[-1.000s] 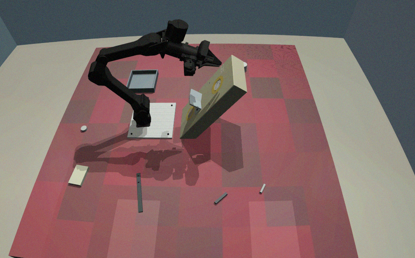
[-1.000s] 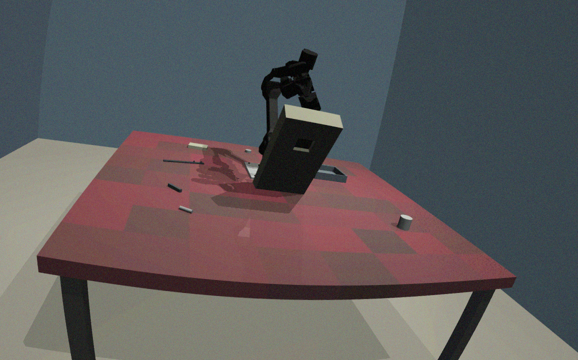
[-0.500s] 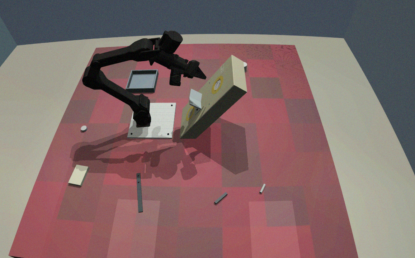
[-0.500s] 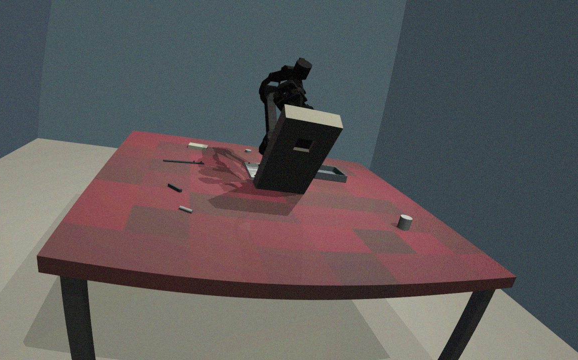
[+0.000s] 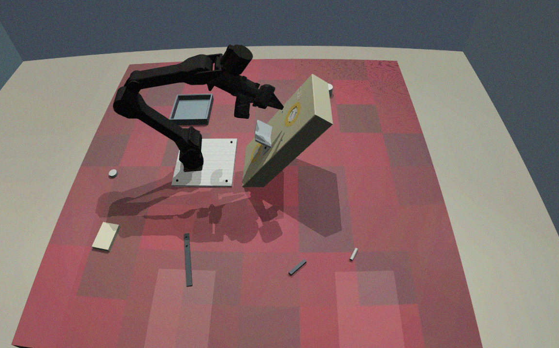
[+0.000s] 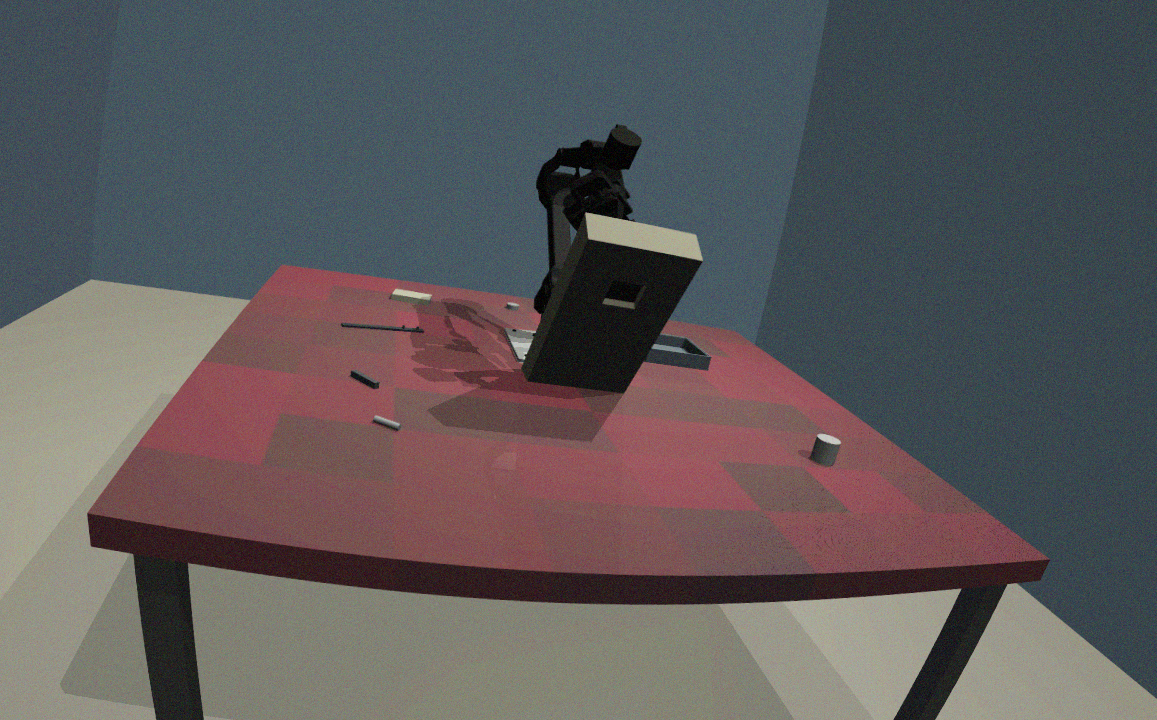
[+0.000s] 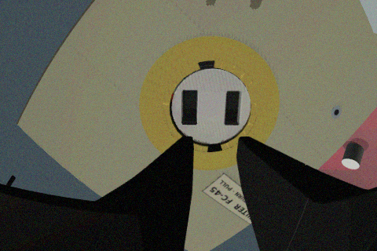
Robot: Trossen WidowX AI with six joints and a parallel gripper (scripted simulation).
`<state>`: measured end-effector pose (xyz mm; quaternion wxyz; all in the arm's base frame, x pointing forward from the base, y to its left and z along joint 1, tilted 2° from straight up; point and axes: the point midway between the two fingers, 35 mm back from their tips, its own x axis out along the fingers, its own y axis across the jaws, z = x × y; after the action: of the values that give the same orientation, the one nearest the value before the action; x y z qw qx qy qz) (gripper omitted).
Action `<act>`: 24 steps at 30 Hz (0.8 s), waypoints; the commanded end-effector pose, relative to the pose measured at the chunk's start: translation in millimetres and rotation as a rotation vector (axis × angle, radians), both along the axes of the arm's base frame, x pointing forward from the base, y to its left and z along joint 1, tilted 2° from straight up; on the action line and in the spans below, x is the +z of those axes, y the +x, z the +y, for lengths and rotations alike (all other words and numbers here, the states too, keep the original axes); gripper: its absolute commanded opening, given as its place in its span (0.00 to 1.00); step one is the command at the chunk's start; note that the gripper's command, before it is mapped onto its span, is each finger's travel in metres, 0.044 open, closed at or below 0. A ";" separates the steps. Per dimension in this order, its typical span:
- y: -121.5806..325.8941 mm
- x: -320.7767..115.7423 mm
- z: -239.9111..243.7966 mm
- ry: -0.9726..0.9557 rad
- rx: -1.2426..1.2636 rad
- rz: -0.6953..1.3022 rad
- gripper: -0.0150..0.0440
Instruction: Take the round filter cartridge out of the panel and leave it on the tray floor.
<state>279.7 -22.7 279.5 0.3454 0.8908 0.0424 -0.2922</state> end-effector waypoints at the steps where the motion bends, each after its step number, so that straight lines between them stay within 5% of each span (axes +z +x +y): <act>1: 5.9 -5.1 0.0 0.002 0.005 0.003 0.41; 24: 29.0 -22.5 -3.7 0.001 0.005 0.001 0.41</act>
<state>307.7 -27.1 258.8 0.3446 0.8910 0.0420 -0.2925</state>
